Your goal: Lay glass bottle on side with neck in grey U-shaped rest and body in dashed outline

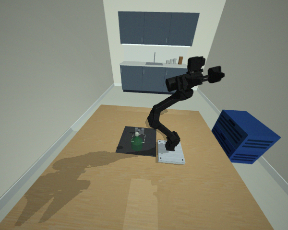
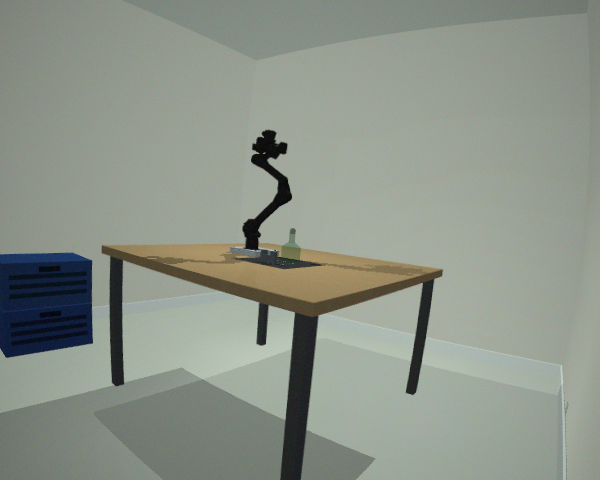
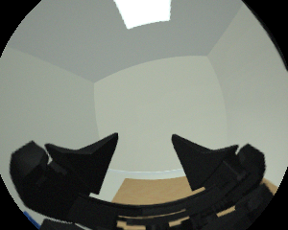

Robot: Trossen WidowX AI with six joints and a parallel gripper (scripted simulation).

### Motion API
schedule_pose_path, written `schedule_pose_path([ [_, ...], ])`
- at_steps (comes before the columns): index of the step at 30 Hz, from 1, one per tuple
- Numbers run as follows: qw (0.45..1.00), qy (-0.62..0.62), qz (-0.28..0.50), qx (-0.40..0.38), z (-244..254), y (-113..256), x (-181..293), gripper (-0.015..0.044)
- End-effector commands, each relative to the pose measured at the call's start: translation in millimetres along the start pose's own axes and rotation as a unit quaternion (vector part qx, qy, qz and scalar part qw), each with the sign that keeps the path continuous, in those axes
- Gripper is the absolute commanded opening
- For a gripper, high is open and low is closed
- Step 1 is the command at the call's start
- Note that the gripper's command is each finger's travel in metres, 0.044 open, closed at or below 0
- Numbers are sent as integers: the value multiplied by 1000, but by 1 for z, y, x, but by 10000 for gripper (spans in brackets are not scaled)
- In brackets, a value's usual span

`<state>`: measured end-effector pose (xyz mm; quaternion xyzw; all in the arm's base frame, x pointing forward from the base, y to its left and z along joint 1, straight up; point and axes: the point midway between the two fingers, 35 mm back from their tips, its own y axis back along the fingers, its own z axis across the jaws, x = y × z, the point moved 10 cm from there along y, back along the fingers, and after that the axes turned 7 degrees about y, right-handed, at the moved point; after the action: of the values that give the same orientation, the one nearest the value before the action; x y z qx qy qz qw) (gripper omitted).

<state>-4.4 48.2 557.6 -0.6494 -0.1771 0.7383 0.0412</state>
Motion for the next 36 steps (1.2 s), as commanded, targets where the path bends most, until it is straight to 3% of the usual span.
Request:
schedule_pose_path([
  [1, 1000, 0, -1, -2, 1, 0, 0, 426],
  [9, 995, 17, -36, -93, 29, 5, -2, 440],
  [19, 935, 52, -142, -322, 82, 47, -8, 440],
  [27, 830, 62, -251, -495, 103, 107, -14, 440],
  [36, 656, 39, -388, -646, 87, 183, -16, 440],
])
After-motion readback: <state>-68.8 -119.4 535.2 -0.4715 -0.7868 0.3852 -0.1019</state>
